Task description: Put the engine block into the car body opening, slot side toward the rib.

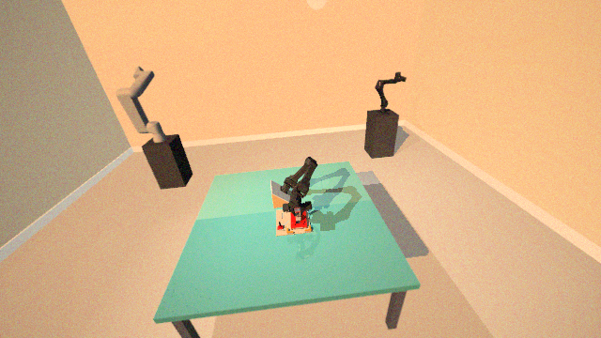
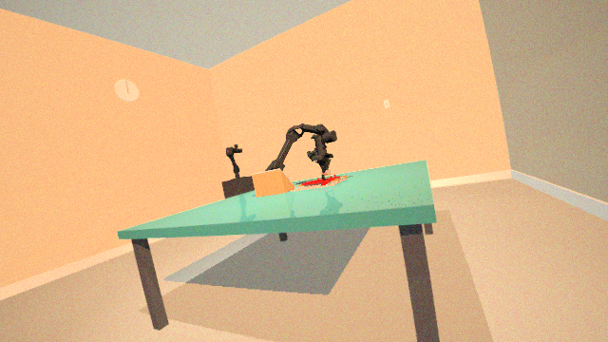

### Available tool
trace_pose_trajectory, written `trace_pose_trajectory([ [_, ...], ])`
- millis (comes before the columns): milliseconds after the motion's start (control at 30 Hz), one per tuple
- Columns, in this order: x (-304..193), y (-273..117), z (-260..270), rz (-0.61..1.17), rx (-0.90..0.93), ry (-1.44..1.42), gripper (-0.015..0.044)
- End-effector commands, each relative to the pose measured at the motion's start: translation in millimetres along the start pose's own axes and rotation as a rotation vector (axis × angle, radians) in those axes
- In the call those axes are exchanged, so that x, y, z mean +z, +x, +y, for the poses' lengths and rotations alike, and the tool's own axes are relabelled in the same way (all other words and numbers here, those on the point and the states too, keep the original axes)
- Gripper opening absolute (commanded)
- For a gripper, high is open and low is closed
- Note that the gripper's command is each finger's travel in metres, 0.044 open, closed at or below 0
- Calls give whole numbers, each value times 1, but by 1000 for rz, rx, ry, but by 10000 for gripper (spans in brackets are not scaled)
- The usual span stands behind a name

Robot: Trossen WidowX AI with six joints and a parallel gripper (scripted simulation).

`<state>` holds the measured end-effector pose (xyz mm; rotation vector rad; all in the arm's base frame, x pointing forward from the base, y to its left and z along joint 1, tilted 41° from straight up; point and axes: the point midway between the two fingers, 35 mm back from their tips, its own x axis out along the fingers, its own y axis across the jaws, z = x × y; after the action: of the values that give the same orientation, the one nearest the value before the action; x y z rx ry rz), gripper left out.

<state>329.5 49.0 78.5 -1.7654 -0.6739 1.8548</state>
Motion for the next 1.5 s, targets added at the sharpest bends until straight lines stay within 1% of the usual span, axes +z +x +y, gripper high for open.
trace_pose_trajectory([
  [0, 1, 0, -2, 5, -6, 59, 105],
  [67, 1, 0, -2, 5, -6, 79, 157],
  [600, 1, 0, -2, 5, -6, 75, 159],
  [933, 1, 0, -3, 5, -6, -89, 159],
  [1067, 1, 0, -3, 5, -6, -94, 159],
  [1467, 1, 0, -3, 5, -6, 93, 159],
])
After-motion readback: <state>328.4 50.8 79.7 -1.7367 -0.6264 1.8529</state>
